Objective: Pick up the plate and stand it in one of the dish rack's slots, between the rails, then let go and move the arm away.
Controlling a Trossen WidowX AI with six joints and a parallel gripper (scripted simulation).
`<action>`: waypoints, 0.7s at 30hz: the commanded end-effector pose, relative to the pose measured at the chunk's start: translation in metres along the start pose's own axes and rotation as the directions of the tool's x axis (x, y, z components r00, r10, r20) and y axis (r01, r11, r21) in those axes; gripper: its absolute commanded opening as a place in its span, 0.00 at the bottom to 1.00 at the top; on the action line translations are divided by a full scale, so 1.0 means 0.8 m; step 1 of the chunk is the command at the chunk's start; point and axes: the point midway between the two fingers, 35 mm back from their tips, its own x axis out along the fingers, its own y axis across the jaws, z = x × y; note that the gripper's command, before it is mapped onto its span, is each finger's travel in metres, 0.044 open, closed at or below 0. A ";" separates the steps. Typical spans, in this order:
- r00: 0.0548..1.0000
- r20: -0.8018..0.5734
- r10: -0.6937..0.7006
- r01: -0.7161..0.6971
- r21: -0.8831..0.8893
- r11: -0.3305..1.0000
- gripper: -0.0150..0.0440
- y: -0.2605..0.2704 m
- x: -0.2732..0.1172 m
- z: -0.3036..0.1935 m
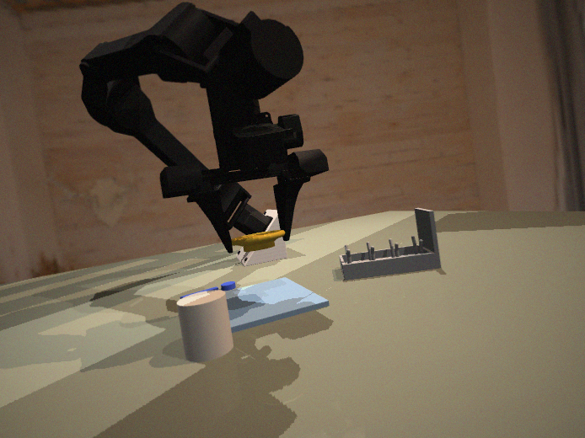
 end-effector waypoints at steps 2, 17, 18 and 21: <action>1.000 0.020 0.010 -0.010 0.001 1.000 0.25 0.001 -0.033 0.004; 0.998 0.061 0.022 -0.022 -0.010 1.000 0.25 0.002 -0.112 0.008; 0.998 0.063 0.023 -0.022 -0.011 1.000 0.25 0.002 -0.116 0.008; 0.997 0.069 0.024 -0.023 -0.013 1.000 0.25 0.002 -0.126 0.008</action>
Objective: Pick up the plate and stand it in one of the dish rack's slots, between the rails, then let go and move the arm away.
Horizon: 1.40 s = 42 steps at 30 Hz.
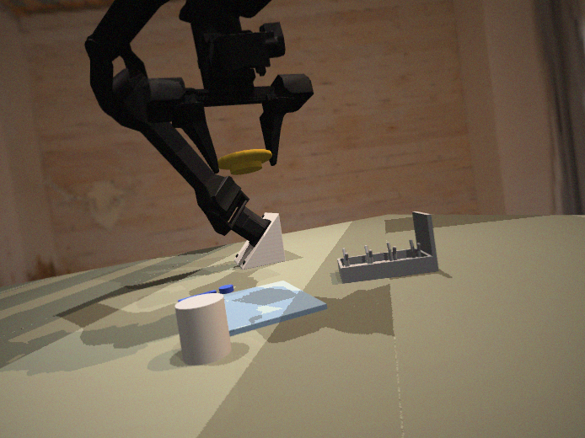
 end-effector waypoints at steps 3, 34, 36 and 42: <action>1.000 0.000 0.007 -0.007 0.021 1.000 0.25 0.010 -0.011 -0.002; 0.973 -0.206 0.102 -0.045 0.267 0.963 0.25 0.156 0.019 -0.107; 0.965 -0.226 0.134 -0.079 0.240 0.968 0.25 0.156 0.026 -0.109; 0.934 -0.273 0.232 -0.193 0.162 0.968 0.25 0.157 0.045 -0.114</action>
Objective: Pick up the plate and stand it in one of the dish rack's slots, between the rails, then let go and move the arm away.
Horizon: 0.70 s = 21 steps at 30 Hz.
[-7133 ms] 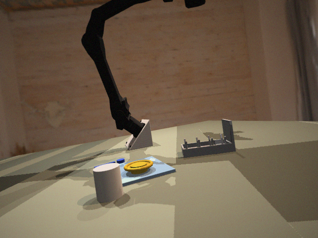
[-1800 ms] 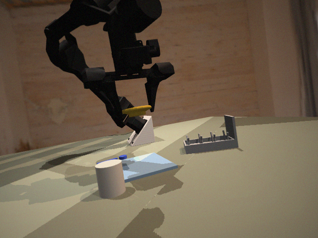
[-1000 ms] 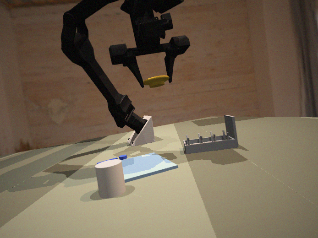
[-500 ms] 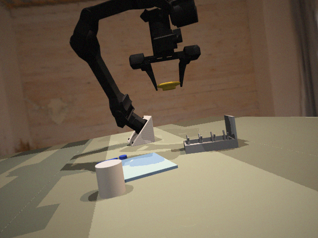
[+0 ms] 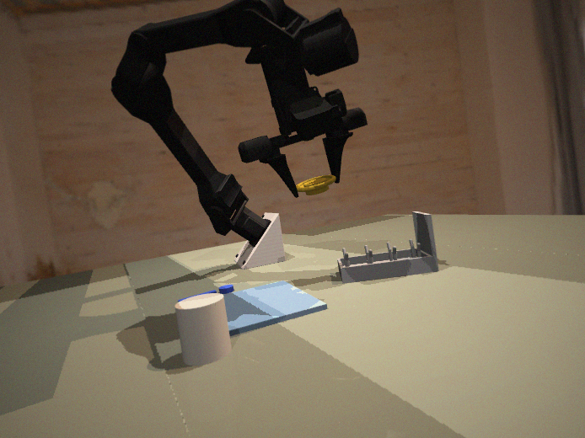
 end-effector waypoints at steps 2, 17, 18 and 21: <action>0.996 -0.053 0.072 -0.076 -0.083 0.994 0.25 -0.002 0.016 -0.001; 0.936 -0.154 0.317 -0.351 -0.315 0.882 0.25 -0.006 0.054 0.000; 0.930 -0.157 0.334 -0.368 -0.330 0.869 0.25 -0.006 0.057 0.000; 0.909 -0.165 0.383 -0.417 -0.372 0.829 0.25 -0.007 0.063 0.001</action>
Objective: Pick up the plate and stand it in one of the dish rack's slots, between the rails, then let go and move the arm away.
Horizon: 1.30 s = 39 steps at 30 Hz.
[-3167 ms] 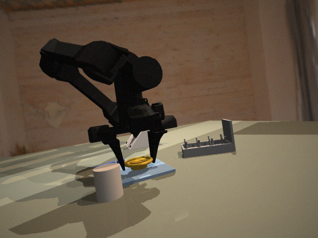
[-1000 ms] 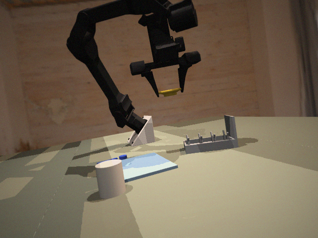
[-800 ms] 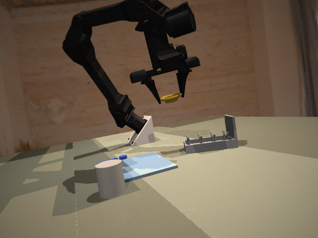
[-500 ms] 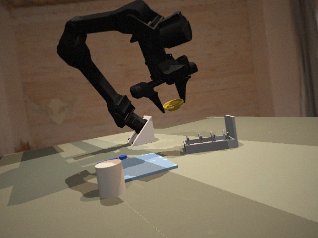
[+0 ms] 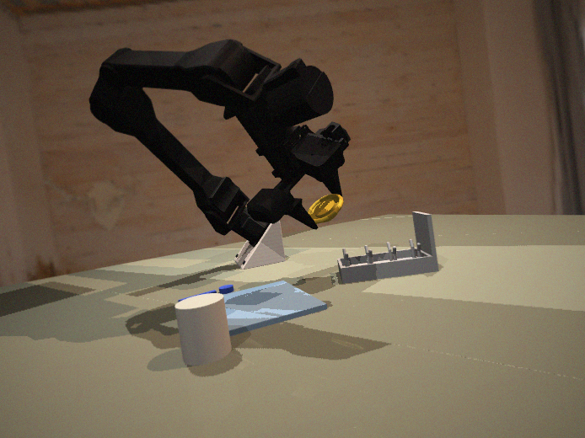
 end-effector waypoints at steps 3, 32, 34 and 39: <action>0.995 0.019 0.102 -0.099 -0.108 0.989 0.25 -0.005 0.011 -0.001; 0.823 0.277 0.496 -0.216 -0.654 0.725 0.25 -0.035 0.040 0.002; 0.804 0.301 0.513 -0.192 -0.685 0.703 0.25 -0.037 0.040 0.002; 0.752 0.361 0.551 -0.117 -0.750 0.651 0.25 -0.043 0.041 0.002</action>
